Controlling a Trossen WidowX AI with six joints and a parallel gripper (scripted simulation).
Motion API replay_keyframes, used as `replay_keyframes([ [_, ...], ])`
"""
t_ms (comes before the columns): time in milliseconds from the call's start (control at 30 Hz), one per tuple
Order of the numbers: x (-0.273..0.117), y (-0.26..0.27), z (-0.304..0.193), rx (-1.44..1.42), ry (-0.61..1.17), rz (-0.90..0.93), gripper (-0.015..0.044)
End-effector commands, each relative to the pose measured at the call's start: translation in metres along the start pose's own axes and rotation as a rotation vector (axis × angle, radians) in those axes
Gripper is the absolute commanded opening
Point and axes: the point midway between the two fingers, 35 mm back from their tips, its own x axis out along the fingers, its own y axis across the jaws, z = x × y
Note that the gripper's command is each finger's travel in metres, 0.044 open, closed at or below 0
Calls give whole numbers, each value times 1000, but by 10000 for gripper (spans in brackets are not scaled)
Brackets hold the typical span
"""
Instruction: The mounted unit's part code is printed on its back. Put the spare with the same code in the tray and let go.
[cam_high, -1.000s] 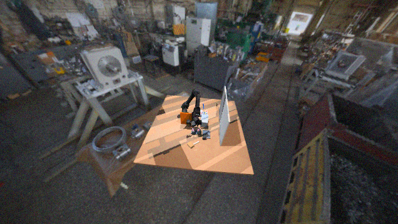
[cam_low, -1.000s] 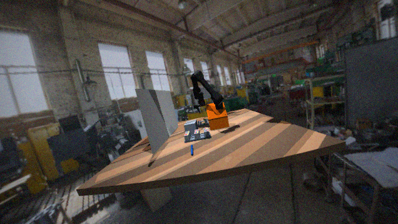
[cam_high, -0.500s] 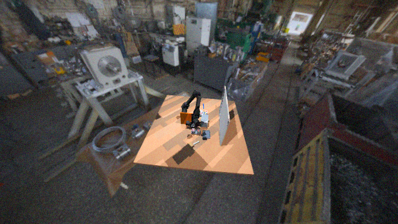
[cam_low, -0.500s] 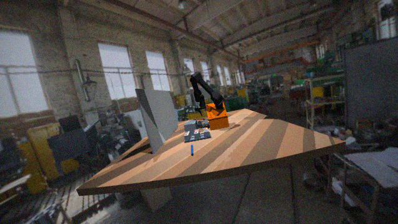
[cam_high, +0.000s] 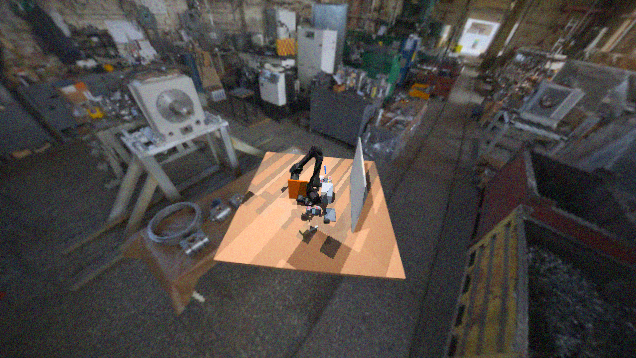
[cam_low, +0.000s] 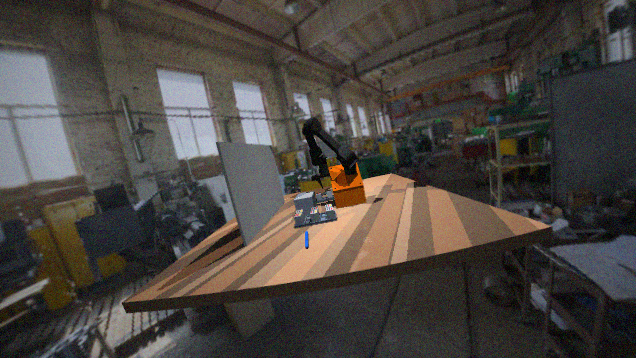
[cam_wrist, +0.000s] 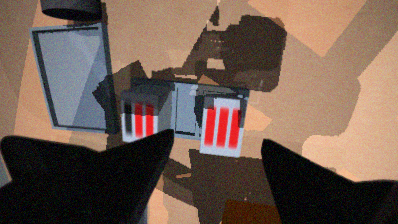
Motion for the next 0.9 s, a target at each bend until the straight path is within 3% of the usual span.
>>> replay_keyframes([
  [0,9,-1,-2,9,9,-1,300],
  [867,53,-3,-5,8,14,0,300],
])
